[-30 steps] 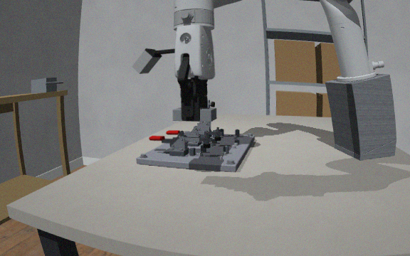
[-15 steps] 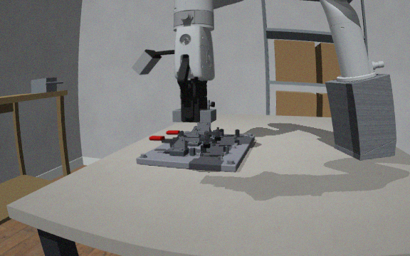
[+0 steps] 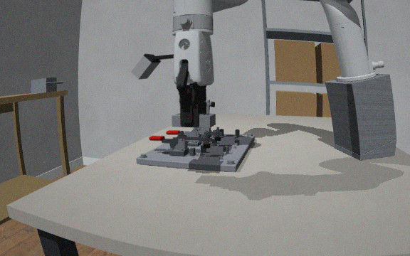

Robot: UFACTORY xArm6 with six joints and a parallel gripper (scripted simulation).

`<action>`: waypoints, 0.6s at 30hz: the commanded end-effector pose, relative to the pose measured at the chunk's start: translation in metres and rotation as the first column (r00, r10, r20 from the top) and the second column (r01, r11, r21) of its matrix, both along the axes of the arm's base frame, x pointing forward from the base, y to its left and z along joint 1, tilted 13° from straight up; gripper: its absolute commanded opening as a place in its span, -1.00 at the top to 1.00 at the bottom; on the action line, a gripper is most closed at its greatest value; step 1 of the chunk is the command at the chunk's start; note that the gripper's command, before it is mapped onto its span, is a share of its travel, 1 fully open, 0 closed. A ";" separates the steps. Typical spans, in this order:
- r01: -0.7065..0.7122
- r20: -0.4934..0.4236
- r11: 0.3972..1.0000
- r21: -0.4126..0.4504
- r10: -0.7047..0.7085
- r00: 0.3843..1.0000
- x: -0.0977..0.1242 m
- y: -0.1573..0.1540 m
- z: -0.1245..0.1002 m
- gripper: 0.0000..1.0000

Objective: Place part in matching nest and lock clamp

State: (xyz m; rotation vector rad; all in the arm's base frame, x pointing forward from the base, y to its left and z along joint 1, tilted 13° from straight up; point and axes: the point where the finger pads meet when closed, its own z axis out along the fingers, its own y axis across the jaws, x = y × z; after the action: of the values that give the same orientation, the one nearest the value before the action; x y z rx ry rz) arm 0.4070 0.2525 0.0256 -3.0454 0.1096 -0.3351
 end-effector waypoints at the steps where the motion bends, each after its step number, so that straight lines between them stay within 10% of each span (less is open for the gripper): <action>1: 0.000 0.003 1.000 0.002 0.000 1.000 0.002 0.001 -0.001 1.00; 18: 0.000 0.003 1.000 0.002 0.000 1.000 0.007 0.002 -0.012 1.00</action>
State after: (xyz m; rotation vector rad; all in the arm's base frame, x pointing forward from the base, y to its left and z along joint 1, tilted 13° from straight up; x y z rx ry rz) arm 0.4124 0.2532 0.0132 -3.0454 0.1096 -0.3350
